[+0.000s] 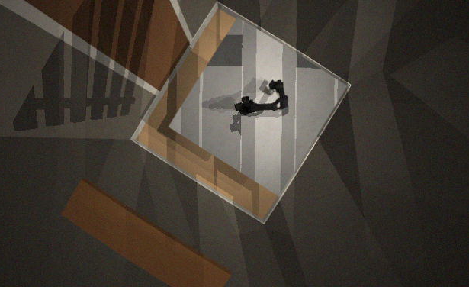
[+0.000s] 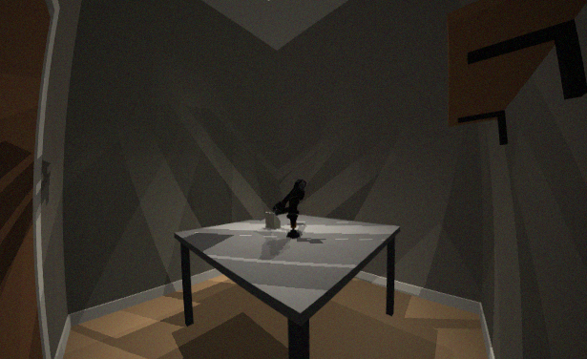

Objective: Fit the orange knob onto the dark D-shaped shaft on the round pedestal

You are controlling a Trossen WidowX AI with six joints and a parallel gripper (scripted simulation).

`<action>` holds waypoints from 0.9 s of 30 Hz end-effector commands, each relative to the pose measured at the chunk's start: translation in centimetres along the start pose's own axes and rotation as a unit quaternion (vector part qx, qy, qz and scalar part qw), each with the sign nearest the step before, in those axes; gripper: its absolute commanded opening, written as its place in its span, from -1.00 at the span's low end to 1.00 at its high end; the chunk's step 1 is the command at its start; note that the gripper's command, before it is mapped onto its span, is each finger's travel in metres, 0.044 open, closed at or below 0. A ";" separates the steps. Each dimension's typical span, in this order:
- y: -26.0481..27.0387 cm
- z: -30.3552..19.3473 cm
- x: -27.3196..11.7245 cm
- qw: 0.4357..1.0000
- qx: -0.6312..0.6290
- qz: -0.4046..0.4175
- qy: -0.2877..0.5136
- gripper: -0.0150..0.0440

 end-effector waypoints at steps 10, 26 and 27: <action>0.0 0.4 0.0 1.000 0.003 0.001 0.001 -0.49; 0.0 0.0 -0.3 1.000 0.003 0.001 0.001 -0.49; 0.0 0.0 -0.1 1.000 0.003 0.001 0.001 -0.49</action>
Point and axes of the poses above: the point midway between the two fingers, 35 mm back from their tips, its own x axis out along the fingers, its own y axis across the jaws, z = x × y, the point moved 5 cm from there along -x, back along the fingers, and after that the axes turned 14 degrees about x, right-handed, at the moved point
